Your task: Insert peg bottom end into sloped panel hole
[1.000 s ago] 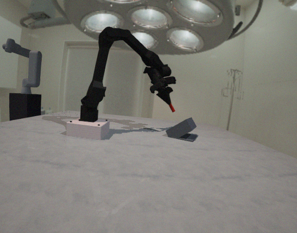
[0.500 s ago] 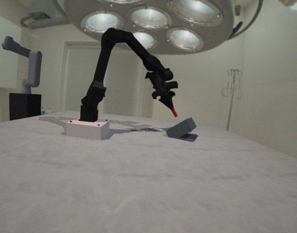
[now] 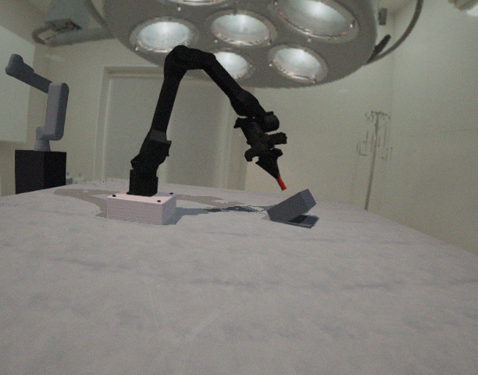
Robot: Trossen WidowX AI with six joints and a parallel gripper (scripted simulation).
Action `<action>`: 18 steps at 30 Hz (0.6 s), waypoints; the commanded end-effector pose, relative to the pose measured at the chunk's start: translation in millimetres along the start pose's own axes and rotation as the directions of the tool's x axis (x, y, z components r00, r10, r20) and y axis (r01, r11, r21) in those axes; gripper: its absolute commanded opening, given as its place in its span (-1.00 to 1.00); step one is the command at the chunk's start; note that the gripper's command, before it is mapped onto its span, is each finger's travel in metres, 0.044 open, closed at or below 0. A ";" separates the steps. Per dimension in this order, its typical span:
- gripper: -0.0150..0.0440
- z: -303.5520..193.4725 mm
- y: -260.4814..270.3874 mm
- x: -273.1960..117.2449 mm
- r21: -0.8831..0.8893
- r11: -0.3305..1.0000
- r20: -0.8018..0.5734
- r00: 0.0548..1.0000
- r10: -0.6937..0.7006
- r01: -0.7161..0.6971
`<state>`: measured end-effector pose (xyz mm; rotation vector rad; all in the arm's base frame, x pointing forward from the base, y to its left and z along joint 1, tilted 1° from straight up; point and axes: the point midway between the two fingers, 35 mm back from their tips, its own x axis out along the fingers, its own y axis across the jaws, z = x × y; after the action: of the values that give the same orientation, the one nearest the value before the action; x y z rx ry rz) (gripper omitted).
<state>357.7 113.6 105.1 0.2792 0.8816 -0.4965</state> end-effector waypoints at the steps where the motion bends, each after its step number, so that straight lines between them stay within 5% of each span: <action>1: -0.49 -1.5 -1.6 5.3 -0.001 1.000 -0.001 1.000 -0.009 0.009; 18: -0.49 0.2 -1.5 21.4 -0.001 1.000 0.001 1.000 -0.008 0.008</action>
<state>369.8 107.8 96.4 0.2881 0.8654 -0.5027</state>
